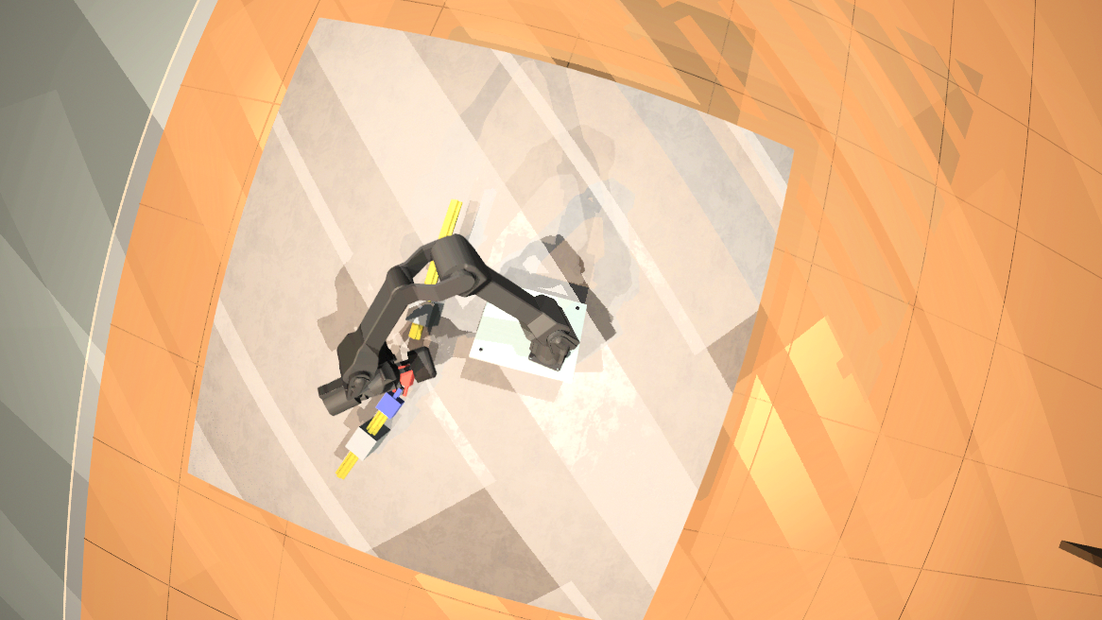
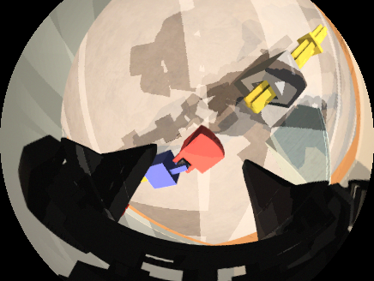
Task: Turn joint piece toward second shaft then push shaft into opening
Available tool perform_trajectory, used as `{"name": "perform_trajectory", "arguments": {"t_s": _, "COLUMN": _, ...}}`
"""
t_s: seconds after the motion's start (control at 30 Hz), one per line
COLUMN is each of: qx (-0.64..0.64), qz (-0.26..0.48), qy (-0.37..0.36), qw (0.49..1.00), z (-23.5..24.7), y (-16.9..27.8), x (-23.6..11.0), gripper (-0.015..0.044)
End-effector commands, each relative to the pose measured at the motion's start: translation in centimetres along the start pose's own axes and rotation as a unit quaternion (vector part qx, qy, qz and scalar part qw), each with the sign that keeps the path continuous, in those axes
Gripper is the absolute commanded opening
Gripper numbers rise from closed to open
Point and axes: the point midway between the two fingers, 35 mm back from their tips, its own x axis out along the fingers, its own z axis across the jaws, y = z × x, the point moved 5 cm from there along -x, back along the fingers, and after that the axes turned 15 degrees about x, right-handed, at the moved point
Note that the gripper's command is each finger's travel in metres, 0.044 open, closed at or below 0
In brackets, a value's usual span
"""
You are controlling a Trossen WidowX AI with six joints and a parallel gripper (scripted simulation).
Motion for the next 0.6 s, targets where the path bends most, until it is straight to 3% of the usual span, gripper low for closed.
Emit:
{"name": "perform_trajectory", "arguments": {"t_s": 0.0, "qx": -0.083, "qz": 0.000, "qy": 0.002, "qw": 0.997, "z": 0.1, "y": 0.2, "x": -1.5, "gripper": 0.0440}}
{"name": "perform_trajectory", "arguments": {"t_s": 0.57, "qx": -0.369, "qz": -0.012, "qy": 0.012, "qw": 0.929, "z": -0.1, "y": 0.6, "x": -7.0, "gripper": 0.0440}}
